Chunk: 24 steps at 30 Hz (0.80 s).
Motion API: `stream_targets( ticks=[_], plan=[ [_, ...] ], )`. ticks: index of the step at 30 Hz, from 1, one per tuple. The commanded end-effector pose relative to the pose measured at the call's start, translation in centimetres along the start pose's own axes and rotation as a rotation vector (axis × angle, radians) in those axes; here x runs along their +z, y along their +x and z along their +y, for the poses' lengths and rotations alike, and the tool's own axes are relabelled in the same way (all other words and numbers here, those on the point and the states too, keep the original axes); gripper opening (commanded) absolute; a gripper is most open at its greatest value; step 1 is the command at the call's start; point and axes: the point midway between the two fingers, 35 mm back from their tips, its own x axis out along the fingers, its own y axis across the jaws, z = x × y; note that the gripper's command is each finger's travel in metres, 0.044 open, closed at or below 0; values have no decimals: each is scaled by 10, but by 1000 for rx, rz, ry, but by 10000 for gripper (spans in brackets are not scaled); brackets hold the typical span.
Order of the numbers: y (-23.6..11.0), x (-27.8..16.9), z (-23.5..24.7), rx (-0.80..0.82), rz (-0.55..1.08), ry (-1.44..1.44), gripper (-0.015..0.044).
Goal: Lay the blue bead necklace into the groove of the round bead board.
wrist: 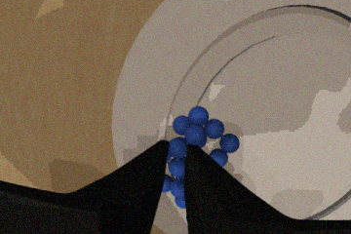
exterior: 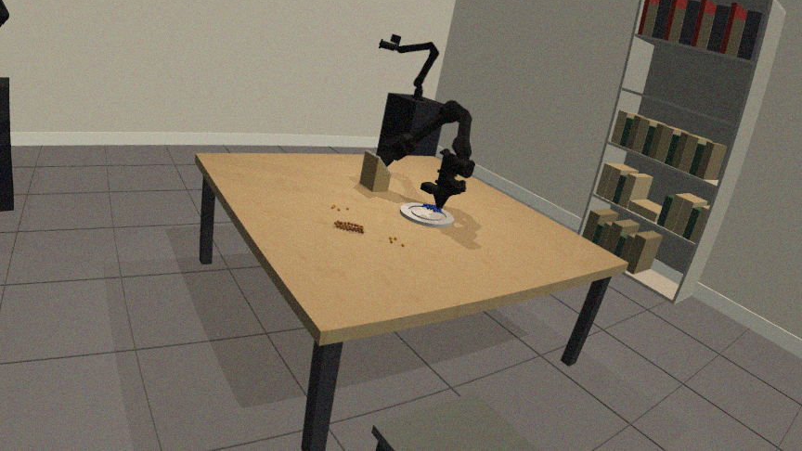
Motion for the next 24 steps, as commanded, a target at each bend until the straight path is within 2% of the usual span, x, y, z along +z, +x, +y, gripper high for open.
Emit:
stream_targets(
  ticks=[1,14,24],
  plan=[
    [0,0,0,0,1,-1,105],
    [-2,-2,0,0,7,4,440],
    [-9,-2,0,2,8,4,440]
  ],
)
